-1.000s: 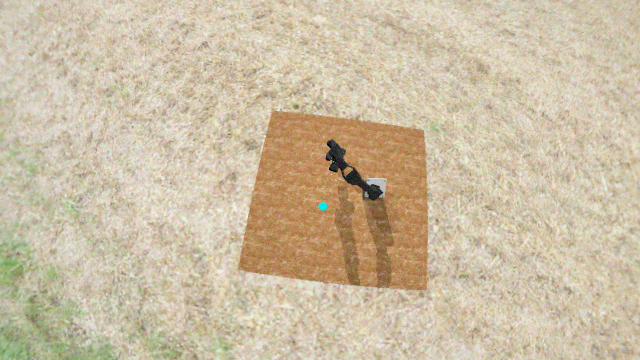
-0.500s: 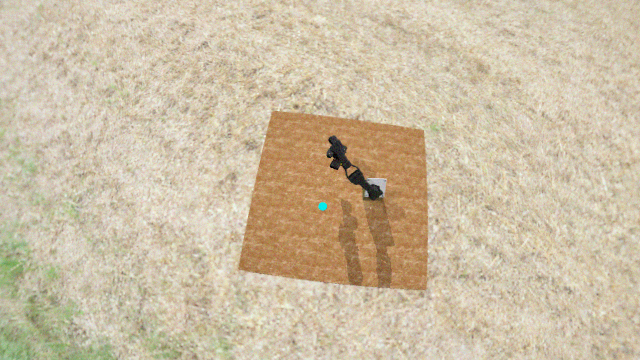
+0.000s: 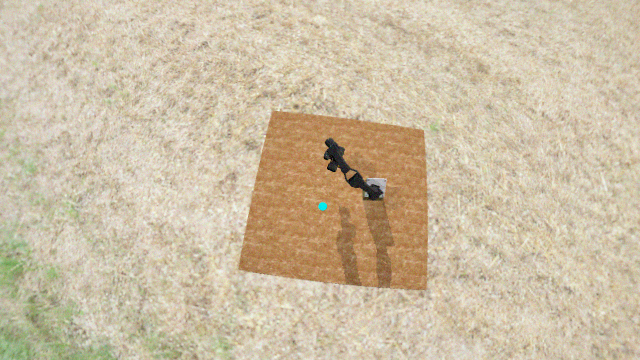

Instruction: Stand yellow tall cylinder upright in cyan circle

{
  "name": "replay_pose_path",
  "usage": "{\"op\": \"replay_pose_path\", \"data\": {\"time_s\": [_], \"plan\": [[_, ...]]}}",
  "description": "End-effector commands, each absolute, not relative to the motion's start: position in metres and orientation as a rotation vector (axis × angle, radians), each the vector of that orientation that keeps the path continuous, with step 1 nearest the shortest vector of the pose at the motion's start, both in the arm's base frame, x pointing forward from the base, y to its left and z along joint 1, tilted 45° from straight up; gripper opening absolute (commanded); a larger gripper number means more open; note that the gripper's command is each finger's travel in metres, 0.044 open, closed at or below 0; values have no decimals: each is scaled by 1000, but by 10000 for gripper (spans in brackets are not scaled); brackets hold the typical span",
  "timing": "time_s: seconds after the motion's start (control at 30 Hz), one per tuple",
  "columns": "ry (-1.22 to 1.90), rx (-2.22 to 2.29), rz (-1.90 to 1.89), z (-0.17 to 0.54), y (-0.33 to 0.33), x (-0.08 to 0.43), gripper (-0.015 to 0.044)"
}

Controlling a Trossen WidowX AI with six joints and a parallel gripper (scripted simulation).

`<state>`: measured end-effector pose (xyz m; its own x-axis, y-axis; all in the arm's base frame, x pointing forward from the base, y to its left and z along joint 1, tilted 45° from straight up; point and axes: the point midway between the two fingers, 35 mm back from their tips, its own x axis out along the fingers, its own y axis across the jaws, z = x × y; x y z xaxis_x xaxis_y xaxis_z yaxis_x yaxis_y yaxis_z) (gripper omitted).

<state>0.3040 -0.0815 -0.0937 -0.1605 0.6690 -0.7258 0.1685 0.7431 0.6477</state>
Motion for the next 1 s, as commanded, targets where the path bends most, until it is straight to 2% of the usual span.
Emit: {"op": "replay_pose_path", "data": {"time_s": [0.0,0.97], "plan": [[1706,678,493,-84,-75,310,105],[1712,698,446,-21,-18,339,105]]}}
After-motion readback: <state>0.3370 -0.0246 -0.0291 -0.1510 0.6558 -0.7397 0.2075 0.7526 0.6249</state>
